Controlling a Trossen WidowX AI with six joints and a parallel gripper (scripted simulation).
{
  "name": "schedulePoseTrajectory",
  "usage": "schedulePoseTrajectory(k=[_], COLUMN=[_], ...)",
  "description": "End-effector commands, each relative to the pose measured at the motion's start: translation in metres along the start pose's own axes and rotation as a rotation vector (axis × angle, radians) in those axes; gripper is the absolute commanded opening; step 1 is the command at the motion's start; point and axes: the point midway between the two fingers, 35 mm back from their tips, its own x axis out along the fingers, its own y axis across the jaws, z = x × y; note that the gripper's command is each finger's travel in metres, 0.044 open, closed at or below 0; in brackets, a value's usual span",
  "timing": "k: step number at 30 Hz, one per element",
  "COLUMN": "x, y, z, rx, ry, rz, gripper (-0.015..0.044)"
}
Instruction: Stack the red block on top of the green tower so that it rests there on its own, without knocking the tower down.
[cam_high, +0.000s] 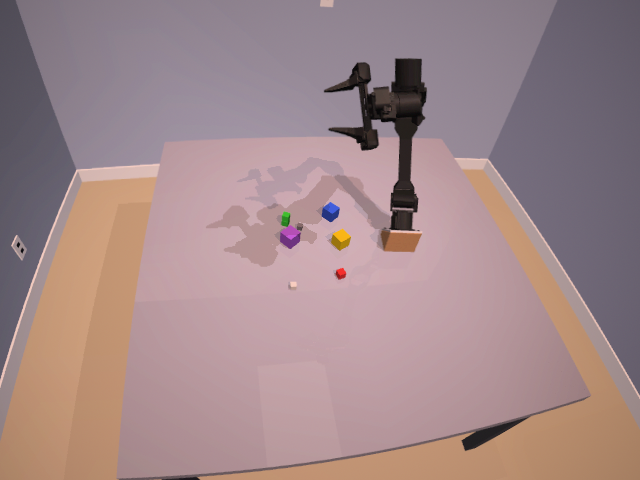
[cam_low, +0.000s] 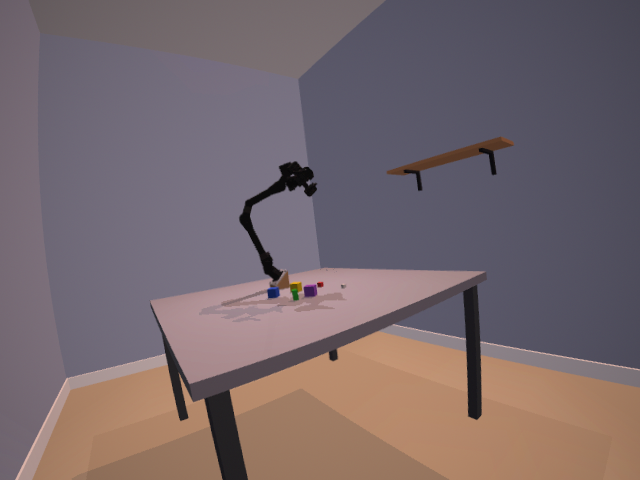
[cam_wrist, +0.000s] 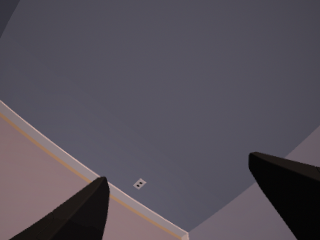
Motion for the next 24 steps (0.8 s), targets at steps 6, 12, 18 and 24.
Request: schedulePoseTrajectory(k=[6, 12, 18, 24], x=[0.025, 0.049, 0.059, 0.055], y=[0.057, 0.136, 0.211, 0.275], z=[-0.006, -0.029, -0.069, -0.124], rx=[0.037, 0.106, 0.193, 0.288], ry=[0.006, 0.075, 0.224, 0.462], rz=[0.120, 0.308, 0.501, 0.664], gripper=[0.0440, 0.0440, 0.0440, 0.0440])
